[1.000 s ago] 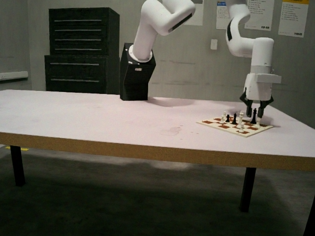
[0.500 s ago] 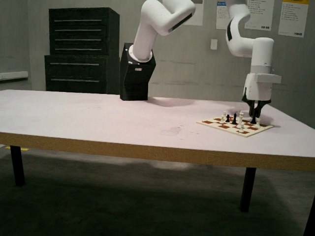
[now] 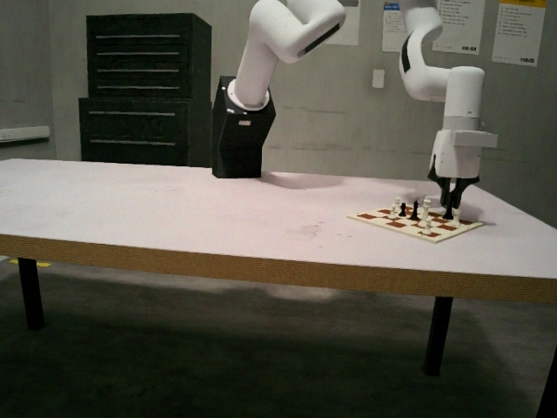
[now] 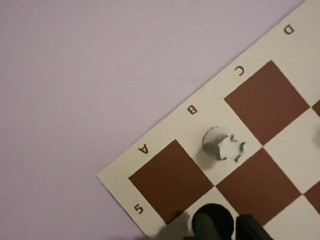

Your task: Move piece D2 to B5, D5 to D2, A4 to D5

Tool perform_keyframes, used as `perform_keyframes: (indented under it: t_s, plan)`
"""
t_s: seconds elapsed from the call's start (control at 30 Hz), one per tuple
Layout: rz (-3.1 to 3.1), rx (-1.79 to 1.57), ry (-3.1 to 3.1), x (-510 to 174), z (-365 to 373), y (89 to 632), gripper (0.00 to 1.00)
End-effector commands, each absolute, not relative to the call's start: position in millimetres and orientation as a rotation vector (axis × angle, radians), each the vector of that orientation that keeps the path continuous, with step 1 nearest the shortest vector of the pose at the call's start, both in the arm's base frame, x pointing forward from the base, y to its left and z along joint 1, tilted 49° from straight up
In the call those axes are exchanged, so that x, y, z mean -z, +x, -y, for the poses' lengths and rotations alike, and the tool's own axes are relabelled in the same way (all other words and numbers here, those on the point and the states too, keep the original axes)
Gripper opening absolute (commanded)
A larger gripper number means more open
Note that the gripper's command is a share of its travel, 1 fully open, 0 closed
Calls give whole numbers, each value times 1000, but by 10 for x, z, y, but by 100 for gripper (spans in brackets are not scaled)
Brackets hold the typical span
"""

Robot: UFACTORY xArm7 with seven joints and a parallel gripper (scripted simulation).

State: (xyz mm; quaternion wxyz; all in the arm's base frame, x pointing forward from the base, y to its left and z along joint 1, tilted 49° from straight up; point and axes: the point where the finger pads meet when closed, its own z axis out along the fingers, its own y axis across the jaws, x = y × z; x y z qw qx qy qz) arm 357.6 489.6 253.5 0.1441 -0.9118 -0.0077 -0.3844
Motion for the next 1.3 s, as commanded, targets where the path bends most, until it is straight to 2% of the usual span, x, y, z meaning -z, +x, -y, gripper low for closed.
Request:
perform_keyframes:
  t_s: [0.0,0.57,1.27]
  plan:
    - [24,1109,-2625,-2551,-4905,3571,0]
    - [24,1109,-2625,-2573,-4896,3548,0]
    - [24,1109,-2625,-3211,-4634,2873,0]
